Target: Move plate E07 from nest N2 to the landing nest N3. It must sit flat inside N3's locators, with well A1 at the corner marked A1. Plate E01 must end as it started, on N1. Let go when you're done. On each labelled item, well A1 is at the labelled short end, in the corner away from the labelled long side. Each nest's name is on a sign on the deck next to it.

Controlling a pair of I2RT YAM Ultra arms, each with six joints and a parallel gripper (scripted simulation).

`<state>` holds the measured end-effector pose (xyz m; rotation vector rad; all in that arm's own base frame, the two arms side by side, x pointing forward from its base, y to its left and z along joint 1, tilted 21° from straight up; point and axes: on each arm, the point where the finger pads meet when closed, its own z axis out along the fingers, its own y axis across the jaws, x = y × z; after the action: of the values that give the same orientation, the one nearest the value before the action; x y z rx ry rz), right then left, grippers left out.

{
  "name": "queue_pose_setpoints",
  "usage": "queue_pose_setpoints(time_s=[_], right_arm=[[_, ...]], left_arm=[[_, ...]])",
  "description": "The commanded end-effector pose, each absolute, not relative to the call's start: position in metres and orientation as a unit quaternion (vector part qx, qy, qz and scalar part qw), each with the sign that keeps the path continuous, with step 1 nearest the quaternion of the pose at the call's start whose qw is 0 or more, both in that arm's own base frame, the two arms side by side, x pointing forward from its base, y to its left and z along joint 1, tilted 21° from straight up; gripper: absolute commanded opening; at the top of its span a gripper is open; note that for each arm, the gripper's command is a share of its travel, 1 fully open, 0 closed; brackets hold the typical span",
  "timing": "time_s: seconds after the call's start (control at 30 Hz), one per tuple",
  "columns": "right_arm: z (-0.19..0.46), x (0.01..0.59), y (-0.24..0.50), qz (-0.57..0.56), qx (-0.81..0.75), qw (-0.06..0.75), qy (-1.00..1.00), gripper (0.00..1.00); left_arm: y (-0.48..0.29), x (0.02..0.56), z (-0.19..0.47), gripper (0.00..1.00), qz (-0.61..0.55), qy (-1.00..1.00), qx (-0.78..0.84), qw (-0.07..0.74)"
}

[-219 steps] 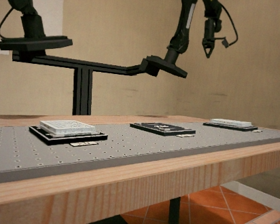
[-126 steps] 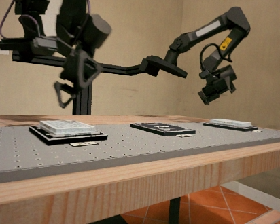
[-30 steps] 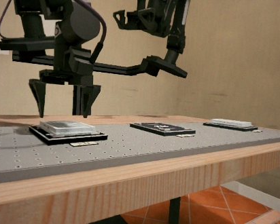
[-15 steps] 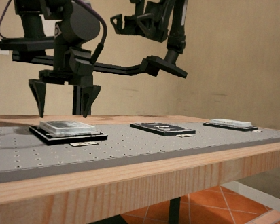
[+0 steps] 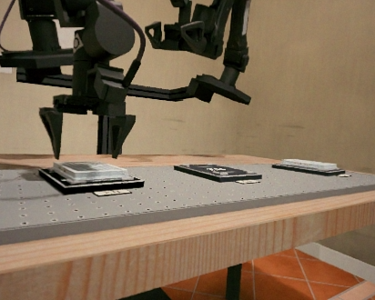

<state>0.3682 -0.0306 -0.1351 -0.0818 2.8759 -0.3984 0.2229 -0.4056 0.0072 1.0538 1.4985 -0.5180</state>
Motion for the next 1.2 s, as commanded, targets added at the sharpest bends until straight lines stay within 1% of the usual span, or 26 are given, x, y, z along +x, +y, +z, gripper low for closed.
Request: queue_pose_setpoints(time_s=[0.0, 0.73, 0.77, 0.83, 1.1, 1.17], right_arm=[[-0.138, 0.384, -0.023, -0.129, -0.036, 0.132, 0.982, 1.00], [-0.153, 0.386, -0.030, -0.131, -0.032, 0.127, 0.983, 1.00], [-0.153, 0.386, -0.030, -0.131, -0.032, 0.127, 0.983, 0.96], [-0.152, 0.383, -0.031, -0.134, -0.031, 0.125, 0.983, 0.96], [-0.152, 0.384, -0.029, -0.130, -0.032, 0.131, 0.982, 0.84], [-0.152, 0.384, -0.029, -0.130, -0.032, 0.131, 0.982, 0.84]], left_arm=[[-0.413, 0.223, 0.006, 1.00, -0.225, 0.634, 0.457, 0.582], [-0.411, 0.223, 0.009, 1.00, -0.225, 0.636, 0.452, 0.584], [-0.411, 0.223, 0.009, 1.00, -0.225, 0.636, 0.452, 0.584], [-0.411, 0.223, 0.009, 1.00, -0.225, 0.636, 0.452, 0.584], [-0.411, 0.223, 0.009, 1.00, -0.225, 0.636, 0.452, 0.584], [-0.411, 0.223, 0.009, 1.00, -0.225, 0.636, 0.452, 0.584]])
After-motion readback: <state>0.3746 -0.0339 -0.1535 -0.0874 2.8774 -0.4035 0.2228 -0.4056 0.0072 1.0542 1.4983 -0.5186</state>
